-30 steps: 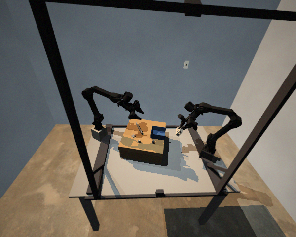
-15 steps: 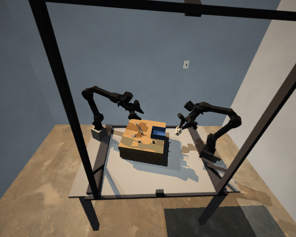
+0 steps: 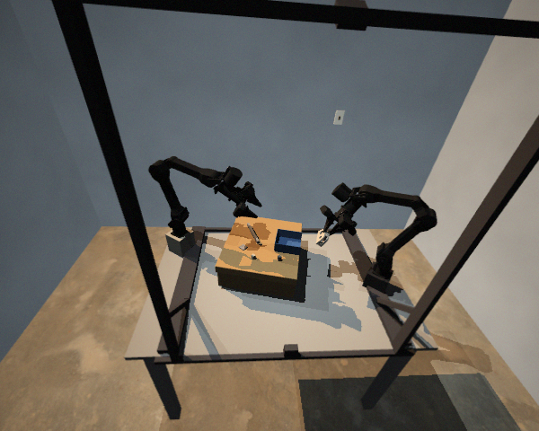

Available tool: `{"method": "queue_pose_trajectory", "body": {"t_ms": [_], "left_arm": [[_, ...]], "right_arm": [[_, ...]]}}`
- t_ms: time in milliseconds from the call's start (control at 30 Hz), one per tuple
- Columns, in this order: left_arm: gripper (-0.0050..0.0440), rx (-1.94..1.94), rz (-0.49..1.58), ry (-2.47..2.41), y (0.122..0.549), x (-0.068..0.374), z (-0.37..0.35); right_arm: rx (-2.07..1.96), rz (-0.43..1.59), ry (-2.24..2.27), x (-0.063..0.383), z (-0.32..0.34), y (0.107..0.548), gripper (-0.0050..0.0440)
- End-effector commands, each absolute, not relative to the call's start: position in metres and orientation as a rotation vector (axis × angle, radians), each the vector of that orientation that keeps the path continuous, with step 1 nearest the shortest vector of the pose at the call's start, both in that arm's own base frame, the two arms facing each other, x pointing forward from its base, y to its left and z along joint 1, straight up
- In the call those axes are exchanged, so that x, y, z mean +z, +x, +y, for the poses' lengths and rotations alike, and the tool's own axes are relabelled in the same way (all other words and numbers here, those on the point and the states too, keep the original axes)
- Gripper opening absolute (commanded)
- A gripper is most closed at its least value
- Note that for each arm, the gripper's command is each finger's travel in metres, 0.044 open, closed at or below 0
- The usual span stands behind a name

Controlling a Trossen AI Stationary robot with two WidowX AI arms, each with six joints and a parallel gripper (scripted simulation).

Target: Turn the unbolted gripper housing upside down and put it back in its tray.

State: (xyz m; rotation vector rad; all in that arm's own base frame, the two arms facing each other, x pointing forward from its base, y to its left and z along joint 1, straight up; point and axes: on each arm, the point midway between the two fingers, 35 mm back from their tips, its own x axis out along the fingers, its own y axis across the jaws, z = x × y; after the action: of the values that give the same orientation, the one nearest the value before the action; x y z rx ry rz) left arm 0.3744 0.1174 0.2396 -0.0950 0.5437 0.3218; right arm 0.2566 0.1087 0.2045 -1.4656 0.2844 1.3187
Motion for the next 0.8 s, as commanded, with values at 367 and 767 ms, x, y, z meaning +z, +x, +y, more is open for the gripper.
{"method": "queue_pose_trajectory", "body": {"t_ms": [367, 767], "left_arm": [[0.0435, 0.319, 0.52, -0.086, 0.374, 0.249, 0.117], [0.0435, 0.319, 0.52, -0.086, 0.374, 0.249, 0.117]], "right_arm": [[1.301, 0.27, -1.473, 0.212, 0.114, 0.272, 0.0113], [1.301, 0.27, -1.473, 0.212, 0.118, 0.282, 0.0113]]}}
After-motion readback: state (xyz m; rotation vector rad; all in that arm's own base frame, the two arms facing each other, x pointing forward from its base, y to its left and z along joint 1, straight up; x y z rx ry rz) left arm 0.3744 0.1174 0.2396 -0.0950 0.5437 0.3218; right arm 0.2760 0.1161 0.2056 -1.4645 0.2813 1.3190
